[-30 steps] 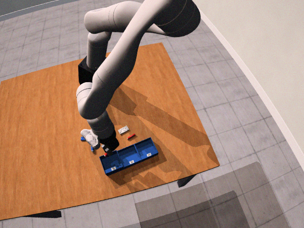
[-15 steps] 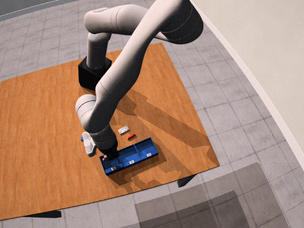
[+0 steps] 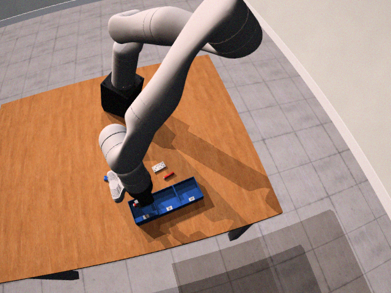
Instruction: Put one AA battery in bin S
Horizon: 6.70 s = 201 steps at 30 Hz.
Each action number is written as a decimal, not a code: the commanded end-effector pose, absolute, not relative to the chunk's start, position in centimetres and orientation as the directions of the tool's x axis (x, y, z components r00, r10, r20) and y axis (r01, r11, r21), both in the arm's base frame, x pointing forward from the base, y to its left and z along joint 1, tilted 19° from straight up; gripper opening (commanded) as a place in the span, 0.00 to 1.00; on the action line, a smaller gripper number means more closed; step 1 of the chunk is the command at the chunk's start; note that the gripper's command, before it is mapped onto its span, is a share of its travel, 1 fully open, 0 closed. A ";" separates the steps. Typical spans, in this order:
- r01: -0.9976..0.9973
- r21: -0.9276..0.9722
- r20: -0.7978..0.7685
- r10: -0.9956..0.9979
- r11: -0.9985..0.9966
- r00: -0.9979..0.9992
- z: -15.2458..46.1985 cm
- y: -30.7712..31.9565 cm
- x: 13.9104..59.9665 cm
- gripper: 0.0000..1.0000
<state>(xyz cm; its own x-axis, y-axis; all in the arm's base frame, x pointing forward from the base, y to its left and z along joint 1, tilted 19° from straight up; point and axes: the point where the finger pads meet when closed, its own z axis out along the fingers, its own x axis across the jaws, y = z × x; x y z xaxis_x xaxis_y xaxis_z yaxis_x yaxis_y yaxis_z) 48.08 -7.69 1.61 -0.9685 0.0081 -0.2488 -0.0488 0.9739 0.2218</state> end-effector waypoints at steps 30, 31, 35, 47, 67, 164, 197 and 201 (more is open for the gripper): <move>-0.048 0.222 -0.250 0.009 0.974 -0.968 -2.8 -6.7 49.3 0.31; -0.048 0.222 -0.250 0.009 0.974 -0.968 -3.0 -6.6 49.3 0.31; -0.048 0.222 -0.250 0.009 0.974 -0.968 -3.2 -6.7 49.3 0.31; -0.048 0.222 -0.250 0.009 0.974 -0.968 -3.2 -6.7 49.3 0.31; -0.048 0.222 -0.250 0.009 0.974 -0.968 -3.0 -6.7 49.2 0.60; -0.048 0.222 -0.250 0.009 0.974 -0.968 14.3 -10.8 44.8 1.00; -0.048 0.222 -0.250 0.009 0.974 -0.968 14.3 -10.8 44.8 1.00; -0.048 0.222 -0.250 0.009 0.974 -0.968 14.3 -10.8 44.8 1.00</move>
<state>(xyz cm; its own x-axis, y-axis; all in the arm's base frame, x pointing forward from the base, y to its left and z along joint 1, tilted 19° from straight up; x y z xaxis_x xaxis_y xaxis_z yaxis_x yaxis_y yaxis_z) 44.77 -10.78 14.19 -0.9686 0.0085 -0.2486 -0.0484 0.9739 0.2218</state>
